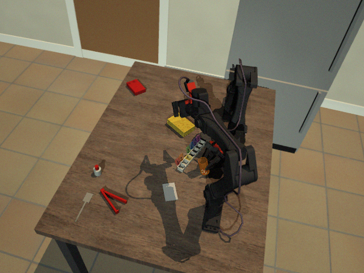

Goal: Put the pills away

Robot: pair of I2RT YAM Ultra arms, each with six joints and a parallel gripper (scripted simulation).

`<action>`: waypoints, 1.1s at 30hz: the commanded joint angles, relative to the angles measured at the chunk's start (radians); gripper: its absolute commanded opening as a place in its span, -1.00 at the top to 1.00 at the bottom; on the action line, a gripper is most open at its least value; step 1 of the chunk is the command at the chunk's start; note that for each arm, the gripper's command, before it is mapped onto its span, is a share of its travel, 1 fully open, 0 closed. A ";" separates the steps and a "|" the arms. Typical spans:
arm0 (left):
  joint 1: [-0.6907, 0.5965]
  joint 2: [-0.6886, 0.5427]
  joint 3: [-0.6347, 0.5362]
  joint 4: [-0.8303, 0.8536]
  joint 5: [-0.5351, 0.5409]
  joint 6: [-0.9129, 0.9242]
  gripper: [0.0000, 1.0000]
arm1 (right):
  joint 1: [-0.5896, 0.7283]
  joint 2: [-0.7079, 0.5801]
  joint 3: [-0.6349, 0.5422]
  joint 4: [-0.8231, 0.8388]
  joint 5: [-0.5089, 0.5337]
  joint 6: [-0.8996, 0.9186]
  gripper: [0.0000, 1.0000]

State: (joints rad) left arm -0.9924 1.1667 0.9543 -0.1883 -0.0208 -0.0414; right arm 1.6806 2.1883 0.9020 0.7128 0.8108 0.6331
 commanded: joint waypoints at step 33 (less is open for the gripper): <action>-0.001 -0.013 0.001 0.016 0.009 0.008 -1.00 | -0.084 -0.022 0.649 -1.260 -0.285 1.021 0.28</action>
State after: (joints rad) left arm -0.9924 1.1667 0.9543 -0.1883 -0.0208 -0.0414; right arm 1.5970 2.1738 1.5085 -0.5003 0.5255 1.6337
